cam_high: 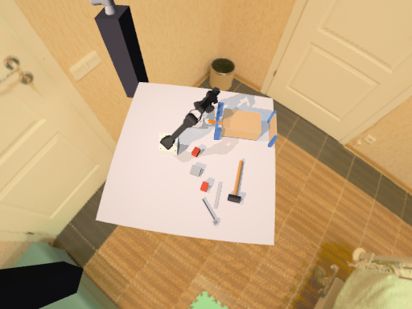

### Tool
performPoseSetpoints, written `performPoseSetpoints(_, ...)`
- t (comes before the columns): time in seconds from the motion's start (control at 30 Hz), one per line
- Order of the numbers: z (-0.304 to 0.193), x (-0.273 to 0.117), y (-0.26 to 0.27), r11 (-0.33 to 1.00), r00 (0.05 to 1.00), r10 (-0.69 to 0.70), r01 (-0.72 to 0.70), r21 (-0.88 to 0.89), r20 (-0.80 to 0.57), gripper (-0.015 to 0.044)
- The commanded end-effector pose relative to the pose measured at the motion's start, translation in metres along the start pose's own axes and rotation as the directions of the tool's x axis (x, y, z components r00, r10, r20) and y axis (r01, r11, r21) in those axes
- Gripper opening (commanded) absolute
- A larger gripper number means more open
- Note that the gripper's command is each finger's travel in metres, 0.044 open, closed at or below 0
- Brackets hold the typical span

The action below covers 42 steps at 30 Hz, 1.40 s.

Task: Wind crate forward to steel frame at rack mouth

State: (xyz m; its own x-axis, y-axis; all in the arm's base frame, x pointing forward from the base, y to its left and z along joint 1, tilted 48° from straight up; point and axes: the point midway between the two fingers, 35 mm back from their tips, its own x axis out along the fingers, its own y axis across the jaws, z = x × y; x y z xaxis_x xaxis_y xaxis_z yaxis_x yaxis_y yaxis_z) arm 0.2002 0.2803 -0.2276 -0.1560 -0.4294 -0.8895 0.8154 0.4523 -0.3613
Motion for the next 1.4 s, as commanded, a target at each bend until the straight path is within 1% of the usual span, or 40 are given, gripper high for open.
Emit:
performPoseSetpoints(0.0,-0.016,0.006,-0.014,0.999,0.999,-0.027,0.027,-0.021,-0.02,0.0)
performPoseSetpoints(1.37,-0.041,0.016,-0.064,0.999,0.999,-0.03,0.029,-0.023,-0.023,0.0)
